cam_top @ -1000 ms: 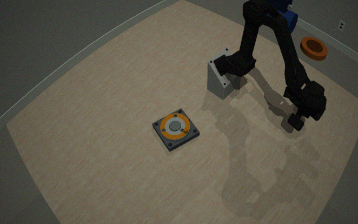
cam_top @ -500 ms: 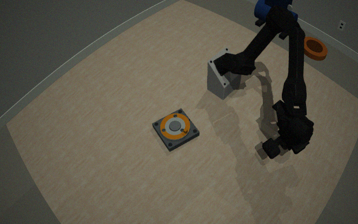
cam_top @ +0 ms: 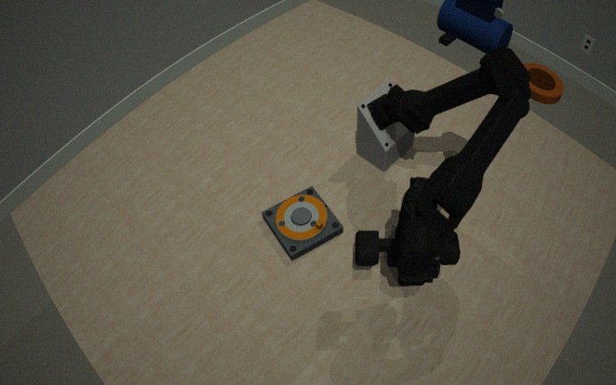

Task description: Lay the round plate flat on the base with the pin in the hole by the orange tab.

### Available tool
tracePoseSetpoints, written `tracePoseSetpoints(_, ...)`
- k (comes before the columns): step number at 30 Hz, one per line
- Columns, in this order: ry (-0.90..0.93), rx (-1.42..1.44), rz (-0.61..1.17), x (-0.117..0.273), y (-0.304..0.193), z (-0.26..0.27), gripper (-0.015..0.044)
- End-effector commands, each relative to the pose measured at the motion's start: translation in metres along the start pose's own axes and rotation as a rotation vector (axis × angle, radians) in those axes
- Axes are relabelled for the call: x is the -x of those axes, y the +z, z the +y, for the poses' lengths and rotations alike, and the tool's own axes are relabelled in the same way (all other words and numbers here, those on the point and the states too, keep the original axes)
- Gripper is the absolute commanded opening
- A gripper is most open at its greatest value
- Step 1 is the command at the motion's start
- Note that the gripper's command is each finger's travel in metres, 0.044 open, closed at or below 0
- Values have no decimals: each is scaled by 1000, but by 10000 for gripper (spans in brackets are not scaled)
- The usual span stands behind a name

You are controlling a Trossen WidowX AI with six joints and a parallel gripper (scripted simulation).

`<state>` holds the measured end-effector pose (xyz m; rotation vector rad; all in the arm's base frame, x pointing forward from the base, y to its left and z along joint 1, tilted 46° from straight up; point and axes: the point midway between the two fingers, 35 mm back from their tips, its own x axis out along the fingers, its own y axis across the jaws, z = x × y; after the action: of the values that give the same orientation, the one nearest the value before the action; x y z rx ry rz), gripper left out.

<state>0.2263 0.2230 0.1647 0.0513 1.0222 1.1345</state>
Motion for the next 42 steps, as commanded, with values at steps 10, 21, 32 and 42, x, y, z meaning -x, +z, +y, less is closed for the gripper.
tracePoseSetpoints(10,-50,-651,132,33,-85,-156,0)
tracePoseSetpoints(21,-24,-715,129,15,-97,-171,0)
tracePoseSetpoints(32,-21,-715,128,-9,-100,-169,0)
tracePoseSetpoints(42,-21,-716,129,-8,-108,-160,0)
